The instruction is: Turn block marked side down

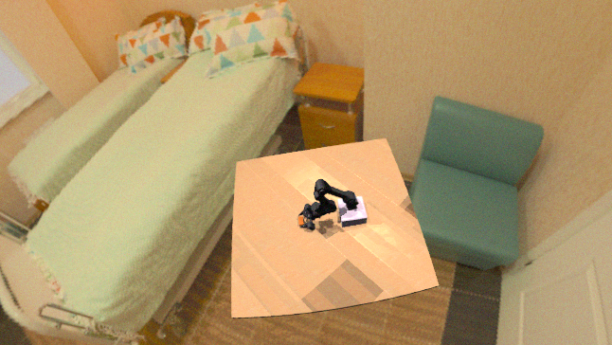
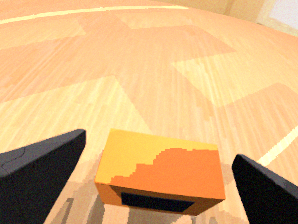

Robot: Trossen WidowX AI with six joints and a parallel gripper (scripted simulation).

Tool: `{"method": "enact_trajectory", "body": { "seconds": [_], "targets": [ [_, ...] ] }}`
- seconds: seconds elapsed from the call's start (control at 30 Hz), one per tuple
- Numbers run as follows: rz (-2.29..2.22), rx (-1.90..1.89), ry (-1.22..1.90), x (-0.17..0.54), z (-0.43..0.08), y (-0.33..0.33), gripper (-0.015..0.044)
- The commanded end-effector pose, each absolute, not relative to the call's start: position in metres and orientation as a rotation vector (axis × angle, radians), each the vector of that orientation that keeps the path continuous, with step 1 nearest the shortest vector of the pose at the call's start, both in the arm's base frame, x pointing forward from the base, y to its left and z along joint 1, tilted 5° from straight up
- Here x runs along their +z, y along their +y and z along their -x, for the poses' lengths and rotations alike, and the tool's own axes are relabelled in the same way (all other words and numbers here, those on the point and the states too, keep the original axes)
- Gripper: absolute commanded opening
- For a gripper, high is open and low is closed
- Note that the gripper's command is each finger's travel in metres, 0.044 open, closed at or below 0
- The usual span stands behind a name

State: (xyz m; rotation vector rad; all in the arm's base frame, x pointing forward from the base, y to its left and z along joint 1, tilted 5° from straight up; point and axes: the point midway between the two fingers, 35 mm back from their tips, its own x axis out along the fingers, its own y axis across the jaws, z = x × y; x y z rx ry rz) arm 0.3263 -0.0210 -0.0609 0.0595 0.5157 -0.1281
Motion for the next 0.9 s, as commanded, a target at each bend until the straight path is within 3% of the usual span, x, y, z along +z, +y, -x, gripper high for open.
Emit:
{"method": "enact_trajectory", "body": {
  "seconds": [0.0,0.43,0.87],
  "targets": [
    [-0.059,-0.132,0.534,-0.061,-0.328,-0.022,0.0440],
    [-0.079,-0.121,0.914,-0.018,-0.331,-0.022,0.0440],
    [-0.088,-0.119,1.021,0.008,-0.312,-0.021,0.0440]
  ]
}}
